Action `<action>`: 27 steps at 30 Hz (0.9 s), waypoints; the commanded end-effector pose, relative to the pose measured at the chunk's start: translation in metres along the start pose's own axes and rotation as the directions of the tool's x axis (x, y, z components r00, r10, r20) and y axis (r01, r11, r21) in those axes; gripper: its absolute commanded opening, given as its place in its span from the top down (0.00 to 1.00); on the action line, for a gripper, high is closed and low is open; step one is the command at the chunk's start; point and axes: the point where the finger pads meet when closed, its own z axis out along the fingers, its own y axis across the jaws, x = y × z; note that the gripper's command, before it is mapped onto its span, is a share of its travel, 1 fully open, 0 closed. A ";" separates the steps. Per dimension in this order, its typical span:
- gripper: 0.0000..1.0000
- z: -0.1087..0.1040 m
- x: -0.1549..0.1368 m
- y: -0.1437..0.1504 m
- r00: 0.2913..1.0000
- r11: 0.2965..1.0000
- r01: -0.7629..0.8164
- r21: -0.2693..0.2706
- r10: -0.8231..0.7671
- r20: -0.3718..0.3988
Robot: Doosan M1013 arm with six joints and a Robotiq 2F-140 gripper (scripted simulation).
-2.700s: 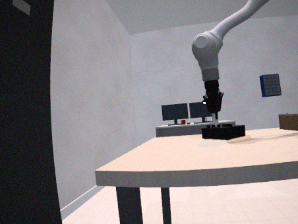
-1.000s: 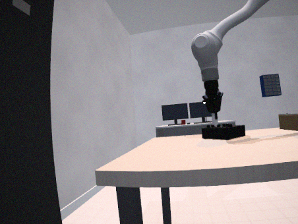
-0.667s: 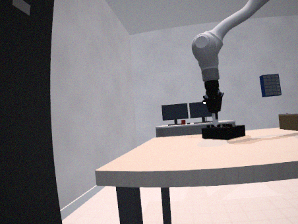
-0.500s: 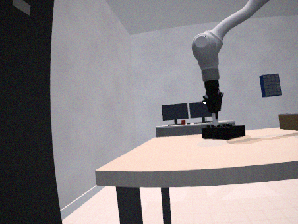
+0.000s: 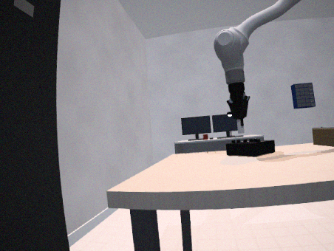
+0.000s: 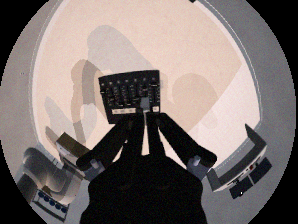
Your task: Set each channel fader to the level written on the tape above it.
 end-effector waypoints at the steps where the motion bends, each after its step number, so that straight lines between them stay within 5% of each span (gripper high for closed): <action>1: 1.00 -0.001 0.000 0.000 1.000 1.000 0.000 0.000 0.000 0.000; 19: 1.00 -0.006 0.000 -0.001 1.000 1.000 0.000 0.000 0.000 0.000; 27: 1.00 -0.001 -0.036 -0.044 1.000 1.000 0.000 0.000 0.000 0.000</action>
